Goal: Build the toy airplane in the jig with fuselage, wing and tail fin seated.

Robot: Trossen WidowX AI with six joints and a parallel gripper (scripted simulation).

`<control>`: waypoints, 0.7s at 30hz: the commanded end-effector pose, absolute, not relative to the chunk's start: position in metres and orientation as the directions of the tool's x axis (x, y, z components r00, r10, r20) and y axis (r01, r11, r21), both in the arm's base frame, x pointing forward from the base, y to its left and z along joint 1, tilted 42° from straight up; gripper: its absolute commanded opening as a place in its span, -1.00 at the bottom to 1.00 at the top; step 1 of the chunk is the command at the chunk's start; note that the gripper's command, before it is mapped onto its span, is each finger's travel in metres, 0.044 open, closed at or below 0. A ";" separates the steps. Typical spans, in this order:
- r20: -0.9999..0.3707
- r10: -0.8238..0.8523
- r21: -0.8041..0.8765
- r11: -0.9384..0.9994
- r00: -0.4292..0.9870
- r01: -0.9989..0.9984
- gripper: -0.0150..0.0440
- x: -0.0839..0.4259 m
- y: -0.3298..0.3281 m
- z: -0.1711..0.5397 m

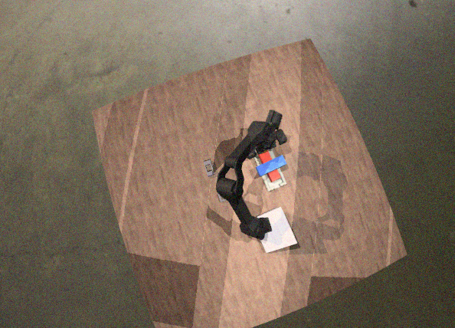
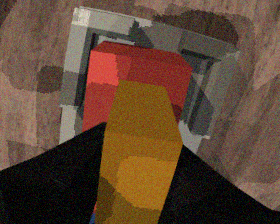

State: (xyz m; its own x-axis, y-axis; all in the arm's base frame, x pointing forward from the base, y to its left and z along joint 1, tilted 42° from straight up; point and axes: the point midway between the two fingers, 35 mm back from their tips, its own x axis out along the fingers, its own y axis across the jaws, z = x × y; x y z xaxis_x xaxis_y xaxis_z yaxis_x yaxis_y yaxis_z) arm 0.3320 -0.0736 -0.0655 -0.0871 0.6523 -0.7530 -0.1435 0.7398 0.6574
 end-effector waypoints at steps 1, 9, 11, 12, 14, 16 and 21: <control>-0.752 0.652 0.658 0.739 -0.091 -0.142 -0.27 0.332 -0.072 -0.068; -0.752 0.652 0.658 0.739 -0.091 -0.142 -0.27 0.332 -0.072 -0.068; -0.752 0.652 0.658 0.739 -0.091 -0.142 -0.27 0.332 -0.072 -0.068; -0.753 0.652 0.657 0.740 -0.087 -0.144 -0.27 0.332 -0.074 -0.065; -0.753 0.652 0.657 0.740 -0.088 -0.143 -0.27 0.333 -0.078 -0.060; -0.753 0.652 0.657 0.740 -0.089 -0.143 -0.27 0.334 -0.085 -0.053; -0.753 0.652 0.658 0.740 -0.092 -0.141 -0.27 0.336 -0.098 -0.036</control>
